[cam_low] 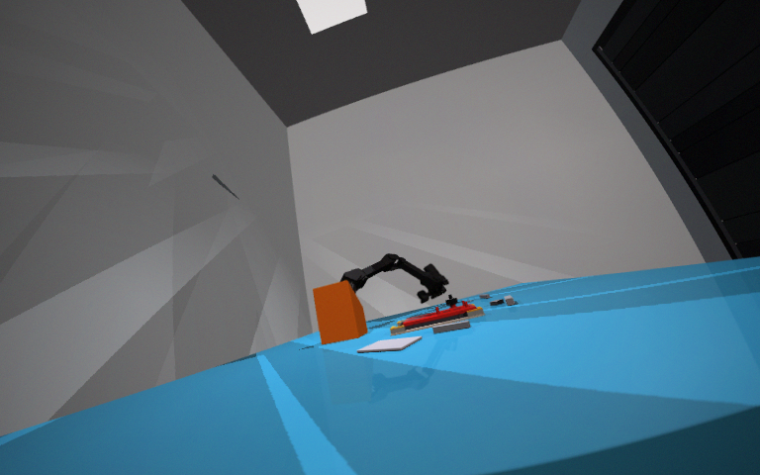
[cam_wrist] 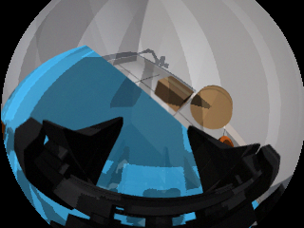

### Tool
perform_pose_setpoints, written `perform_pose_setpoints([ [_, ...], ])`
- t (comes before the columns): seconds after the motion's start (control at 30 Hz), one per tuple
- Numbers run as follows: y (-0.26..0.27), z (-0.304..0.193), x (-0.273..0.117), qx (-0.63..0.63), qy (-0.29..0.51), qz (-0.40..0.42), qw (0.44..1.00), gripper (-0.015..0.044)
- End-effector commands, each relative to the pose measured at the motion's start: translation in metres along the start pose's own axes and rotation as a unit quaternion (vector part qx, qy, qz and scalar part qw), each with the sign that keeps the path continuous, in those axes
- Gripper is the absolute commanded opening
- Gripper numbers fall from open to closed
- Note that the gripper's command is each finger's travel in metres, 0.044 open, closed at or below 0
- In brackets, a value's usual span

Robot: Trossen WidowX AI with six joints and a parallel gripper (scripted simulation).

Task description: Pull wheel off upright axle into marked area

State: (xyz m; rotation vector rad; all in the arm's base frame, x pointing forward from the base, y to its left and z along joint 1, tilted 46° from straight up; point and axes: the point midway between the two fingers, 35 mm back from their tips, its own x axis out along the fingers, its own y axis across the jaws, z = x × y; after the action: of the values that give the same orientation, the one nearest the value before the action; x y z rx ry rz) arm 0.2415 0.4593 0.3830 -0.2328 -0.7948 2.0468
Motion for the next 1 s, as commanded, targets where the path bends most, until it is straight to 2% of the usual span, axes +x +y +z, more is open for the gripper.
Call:
perform_pose_setpoints([
  [0.0,-0.001,-0.002,-0.002,0.007,0.002,-0.003,1.0,0.0374],
  [0.1,-0.012,-0.025,-0.031,0.107,0.034,-0.044,0.993,0.03],
  [0.27,-0.023,-0.073,-0.1,0.308,0.085,-0.142,0.937,0.03],
  [0.37,-0.021,-0.099,-0.146,0.422,0.104,-0.205,0.877,0.03],
  [0.7,0.028,-0.157,-0.286,0.698,0.105,-0.39,0.592,0.03],
  [0.97,0.106,-0.171,-0.379,0.817,0.051,-0.494,0.292,0.03],
])
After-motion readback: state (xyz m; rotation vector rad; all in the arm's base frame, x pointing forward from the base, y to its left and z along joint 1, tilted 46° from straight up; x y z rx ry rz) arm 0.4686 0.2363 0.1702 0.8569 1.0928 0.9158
